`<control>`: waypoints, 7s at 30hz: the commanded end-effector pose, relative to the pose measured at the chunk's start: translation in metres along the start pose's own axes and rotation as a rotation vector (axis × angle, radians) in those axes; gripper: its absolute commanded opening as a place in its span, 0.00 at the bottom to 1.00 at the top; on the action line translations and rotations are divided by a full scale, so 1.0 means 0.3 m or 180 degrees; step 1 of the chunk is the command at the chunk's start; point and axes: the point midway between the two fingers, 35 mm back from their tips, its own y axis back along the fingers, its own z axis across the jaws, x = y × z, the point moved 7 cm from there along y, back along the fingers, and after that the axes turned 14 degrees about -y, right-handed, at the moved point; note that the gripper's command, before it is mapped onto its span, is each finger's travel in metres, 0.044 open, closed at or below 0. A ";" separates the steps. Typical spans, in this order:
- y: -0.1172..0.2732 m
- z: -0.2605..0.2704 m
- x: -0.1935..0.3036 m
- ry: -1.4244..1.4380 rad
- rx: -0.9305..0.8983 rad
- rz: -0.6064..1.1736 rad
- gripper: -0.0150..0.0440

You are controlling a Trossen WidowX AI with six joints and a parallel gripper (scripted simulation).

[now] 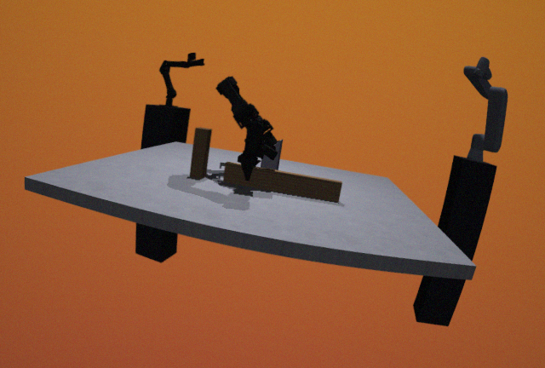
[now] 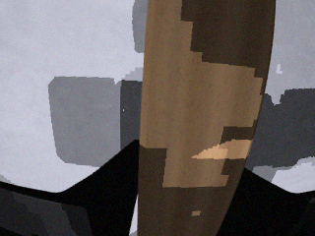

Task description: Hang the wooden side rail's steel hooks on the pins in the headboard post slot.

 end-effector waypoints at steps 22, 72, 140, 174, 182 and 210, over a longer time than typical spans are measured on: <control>0.015 -0.001 -0.001 -0.0055 0.0015 -0.0004 0.25; 0.043 -0.001 -0.001 -0.0055 0.0015 -0.0005 0.25; 0.081 -0.001 -0.001 -0.0055 0.0015 -0.0006 0.25; 0.088 -0.006 0.003 -0.0055 0.0015 -0.0006 0.25; 0.085 -0.010 0.005 -0.0055 0.0015 -0.0006 0.25; 0.085 -0.023 0.013 -0.0055 0.0016 -0.0006 0.25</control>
